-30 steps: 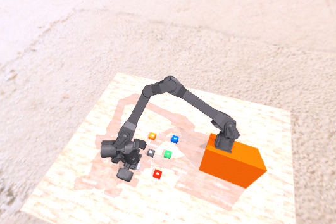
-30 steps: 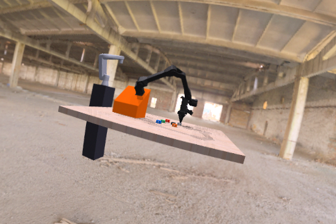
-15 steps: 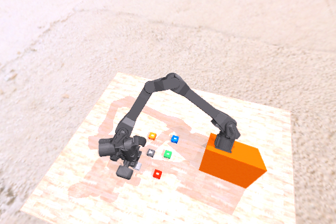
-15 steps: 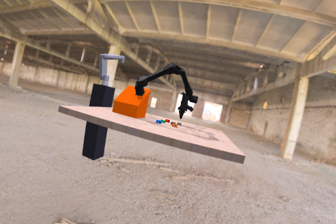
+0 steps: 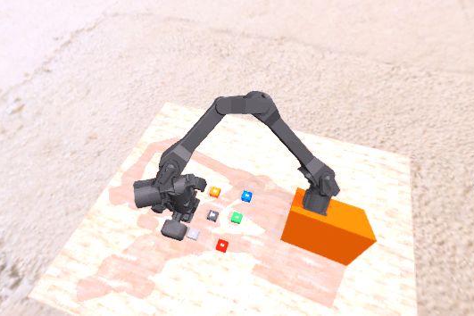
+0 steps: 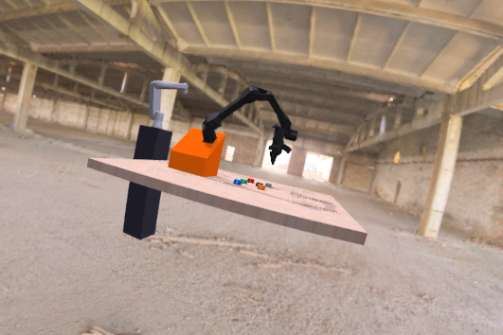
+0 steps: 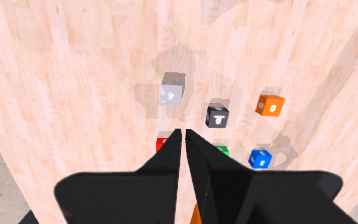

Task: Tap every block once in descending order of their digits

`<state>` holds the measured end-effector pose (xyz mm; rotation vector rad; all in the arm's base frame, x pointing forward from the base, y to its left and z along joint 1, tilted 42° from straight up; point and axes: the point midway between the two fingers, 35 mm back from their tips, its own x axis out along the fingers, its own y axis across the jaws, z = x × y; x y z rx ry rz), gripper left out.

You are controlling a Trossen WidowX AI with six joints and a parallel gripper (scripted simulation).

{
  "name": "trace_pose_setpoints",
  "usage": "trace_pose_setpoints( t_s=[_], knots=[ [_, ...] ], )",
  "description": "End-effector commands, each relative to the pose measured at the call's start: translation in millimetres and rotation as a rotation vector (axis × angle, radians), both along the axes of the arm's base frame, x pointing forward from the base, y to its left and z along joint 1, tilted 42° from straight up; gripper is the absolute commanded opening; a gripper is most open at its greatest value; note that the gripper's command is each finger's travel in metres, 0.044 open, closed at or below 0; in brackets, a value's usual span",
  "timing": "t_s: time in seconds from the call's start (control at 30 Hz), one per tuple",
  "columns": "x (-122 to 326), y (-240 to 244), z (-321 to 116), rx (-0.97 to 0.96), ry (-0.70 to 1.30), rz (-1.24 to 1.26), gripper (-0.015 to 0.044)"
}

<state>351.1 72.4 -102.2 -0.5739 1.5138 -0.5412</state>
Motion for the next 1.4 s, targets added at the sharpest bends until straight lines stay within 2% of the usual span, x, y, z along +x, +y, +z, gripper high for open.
trace_pose_setpoints(
  t_s=[0.0,0.27,0.53,0.77,1.0,1.37],
  knots=[
    [-8,-29,33,0.004,-0.004,-0.009,0.0020],
    [-59,-97,95,0.001,0.000,-0.008,0.0020],
    [-129,-146,123,-0.015,0.006,-0.012,0.0020],
    [-130,-148,122,-0.015,0.006,-0.012,0.0020],
    [-133,-200,65,-0.019,0.007,-0.012,0.0020],
    [-133,-204,61,-0.019,0.007,-0.012,0.0020]
  ],
)
